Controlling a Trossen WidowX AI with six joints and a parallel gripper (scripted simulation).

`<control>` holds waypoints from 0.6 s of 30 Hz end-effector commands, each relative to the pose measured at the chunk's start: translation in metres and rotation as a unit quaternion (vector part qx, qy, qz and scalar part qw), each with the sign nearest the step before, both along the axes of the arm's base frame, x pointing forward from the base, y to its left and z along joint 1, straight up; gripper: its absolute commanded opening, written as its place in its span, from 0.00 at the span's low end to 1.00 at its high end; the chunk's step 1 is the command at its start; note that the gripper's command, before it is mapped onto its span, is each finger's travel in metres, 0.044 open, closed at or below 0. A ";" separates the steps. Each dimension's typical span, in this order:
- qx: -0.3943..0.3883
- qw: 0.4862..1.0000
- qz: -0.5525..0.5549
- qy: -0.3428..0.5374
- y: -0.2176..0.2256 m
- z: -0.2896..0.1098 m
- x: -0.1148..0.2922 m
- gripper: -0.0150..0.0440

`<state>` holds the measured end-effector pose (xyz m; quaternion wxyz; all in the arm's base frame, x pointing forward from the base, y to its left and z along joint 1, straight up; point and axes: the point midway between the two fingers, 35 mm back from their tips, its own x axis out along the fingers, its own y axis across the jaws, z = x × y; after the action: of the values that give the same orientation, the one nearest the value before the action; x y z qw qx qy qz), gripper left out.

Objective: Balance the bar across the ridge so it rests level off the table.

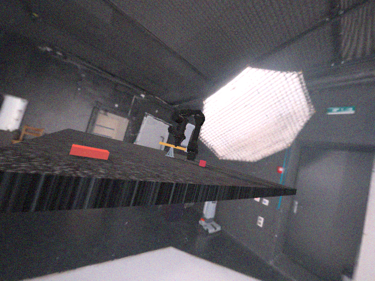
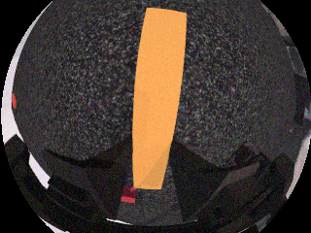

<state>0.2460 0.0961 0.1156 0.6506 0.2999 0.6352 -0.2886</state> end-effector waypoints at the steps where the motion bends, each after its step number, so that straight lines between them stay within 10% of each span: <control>1: 0.000 1.000 0.000 0.000 0.000 0.000 0.000 0.25; 8: 0.000 1.000 0.000 0.000 0.000 0.000 0.000 0.52; 18: 0.000 1.000 0.000 0.000 0.000 0.000 0.000 0.54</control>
<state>0.2460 0.0961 0.1156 0.6505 0.3000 0.6352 -0.2886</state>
